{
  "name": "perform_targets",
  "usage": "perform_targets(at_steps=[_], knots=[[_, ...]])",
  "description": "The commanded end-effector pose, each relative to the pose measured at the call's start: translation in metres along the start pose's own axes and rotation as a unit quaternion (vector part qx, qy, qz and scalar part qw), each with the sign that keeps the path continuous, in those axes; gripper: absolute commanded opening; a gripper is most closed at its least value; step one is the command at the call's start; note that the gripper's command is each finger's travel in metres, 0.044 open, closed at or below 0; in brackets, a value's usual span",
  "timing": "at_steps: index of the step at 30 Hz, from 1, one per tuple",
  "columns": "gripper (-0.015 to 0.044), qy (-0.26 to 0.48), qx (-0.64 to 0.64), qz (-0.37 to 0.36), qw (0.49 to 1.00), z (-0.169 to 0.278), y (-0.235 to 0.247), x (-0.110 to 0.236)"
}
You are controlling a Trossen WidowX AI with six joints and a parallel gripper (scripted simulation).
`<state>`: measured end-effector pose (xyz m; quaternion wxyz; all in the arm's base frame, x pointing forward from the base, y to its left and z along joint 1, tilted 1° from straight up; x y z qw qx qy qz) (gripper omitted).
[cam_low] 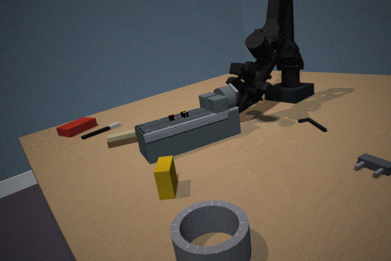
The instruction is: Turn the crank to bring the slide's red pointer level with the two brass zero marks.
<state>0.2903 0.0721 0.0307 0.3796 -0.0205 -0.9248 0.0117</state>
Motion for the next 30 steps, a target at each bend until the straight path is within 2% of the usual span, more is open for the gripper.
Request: perform_targets(at_steps=[1, 30], knots=[[0.0000, 0.000, -0.002, 0.000, 1.000, 0.000, 0.000, 0.000], [0.0000, 0.000, -0.003, 0.000, 1.000, 0.003, 0.021, -0.004]])
Point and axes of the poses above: the point midway between the two fingers, 35 mm back from their tips, its own x axis back along the fingers, its own y axis across the jaws, z = x × y, the point moved 1 cm from there along x, back along the fingers, and after that the axes turned 3 degrees about x, right-handed, at the moved point
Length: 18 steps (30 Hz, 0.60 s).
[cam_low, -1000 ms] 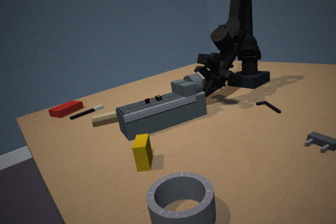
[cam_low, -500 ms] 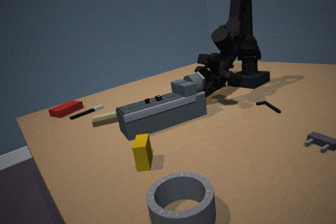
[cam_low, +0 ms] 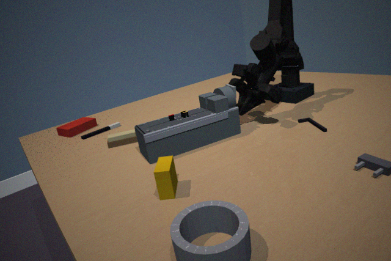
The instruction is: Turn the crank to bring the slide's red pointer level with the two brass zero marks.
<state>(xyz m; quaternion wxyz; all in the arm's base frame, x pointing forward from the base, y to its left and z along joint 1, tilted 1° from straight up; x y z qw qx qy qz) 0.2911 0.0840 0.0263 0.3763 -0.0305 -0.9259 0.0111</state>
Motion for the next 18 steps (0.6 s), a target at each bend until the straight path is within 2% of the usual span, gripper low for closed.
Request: perform_targets(at_steps=[1, 18], knots=[[0.0000, 0.003, 0.002, -0.009, 1.000, 0.0000, 0.0093, -0.0005], [0.0000, 0.003, 0.002, -0.010, 1.000, -0.0024, 0.0166, 0.0016]])
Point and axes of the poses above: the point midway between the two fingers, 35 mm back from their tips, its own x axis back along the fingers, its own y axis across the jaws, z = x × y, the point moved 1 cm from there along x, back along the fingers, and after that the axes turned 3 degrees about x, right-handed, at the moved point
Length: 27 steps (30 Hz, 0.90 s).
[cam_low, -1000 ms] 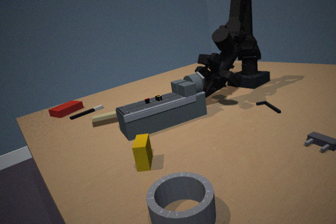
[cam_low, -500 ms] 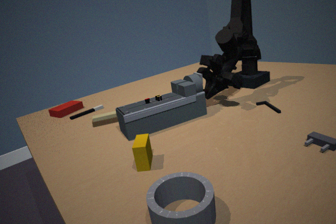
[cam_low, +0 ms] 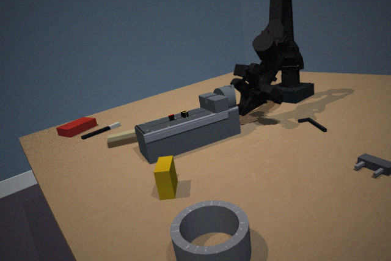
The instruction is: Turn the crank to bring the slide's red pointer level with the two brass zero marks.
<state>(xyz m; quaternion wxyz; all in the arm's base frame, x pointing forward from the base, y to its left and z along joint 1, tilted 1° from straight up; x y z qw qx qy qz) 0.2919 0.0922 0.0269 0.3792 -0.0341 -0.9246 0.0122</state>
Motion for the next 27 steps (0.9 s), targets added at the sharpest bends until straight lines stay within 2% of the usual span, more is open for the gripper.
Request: perform_targets(at_steps=[1, 27], knots=[[0.0000, 0.000, 0.002, -0.013, 1.000, -0.0016, 0.0087, 0.0014], [0.0000, 0.000, 0.002, -0.014, 1.000, -0.0059, 0.0154, 0.0055]])
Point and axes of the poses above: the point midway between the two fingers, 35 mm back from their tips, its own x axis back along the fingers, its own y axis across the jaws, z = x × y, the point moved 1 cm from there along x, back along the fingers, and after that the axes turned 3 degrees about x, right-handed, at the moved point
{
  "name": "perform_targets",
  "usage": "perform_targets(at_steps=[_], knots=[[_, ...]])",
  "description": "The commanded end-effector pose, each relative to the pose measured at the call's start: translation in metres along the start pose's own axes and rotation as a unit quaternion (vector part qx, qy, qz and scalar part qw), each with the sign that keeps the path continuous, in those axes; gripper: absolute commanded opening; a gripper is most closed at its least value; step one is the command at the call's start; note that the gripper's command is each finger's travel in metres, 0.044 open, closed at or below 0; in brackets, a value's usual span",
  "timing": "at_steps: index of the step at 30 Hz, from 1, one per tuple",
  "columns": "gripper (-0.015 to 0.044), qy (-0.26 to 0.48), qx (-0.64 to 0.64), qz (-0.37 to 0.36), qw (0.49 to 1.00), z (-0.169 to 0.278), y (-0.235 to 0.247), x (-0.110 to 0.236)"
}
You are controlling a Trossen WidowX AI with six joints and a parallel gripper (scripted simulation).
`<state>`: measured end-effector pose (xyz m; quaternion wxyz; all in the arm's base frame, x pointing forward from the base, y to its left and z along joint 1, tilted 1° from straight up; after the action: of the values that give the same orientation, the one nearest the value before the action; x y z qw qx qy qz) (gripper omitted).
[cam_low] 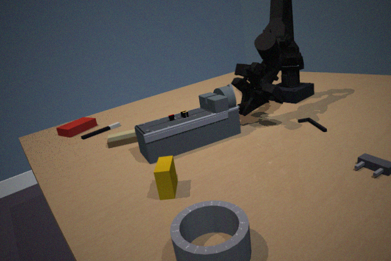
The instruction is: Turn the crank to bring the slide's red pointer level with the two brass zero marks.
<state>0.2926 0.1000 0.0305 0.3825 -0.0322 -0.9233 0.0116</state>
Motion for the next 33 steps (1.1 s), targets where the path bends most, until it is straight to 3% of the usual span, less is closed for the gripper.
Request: perform_targets(at_steps=[1, 33], knots=[[0.0000, -0.004, 0.001, -0.012, 1.000, -0.003, 0.008, 0.003], [0.0000, -0.004, 0.001, -0.012, 1.000, -0.014, 0.016, 0.014]])
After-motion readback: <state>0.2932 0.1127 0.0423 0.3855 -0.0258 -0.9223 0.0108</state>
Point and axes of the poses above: the point midway between the two fingers, 35 mm back from their tips, its own x axis back along the fingers, its own y axis across the jaws, z = x × y, the point moved 1 cm from there along x, back along the fingers, and after that the axes turned 3 degrees about x, right-handed, at the moved point
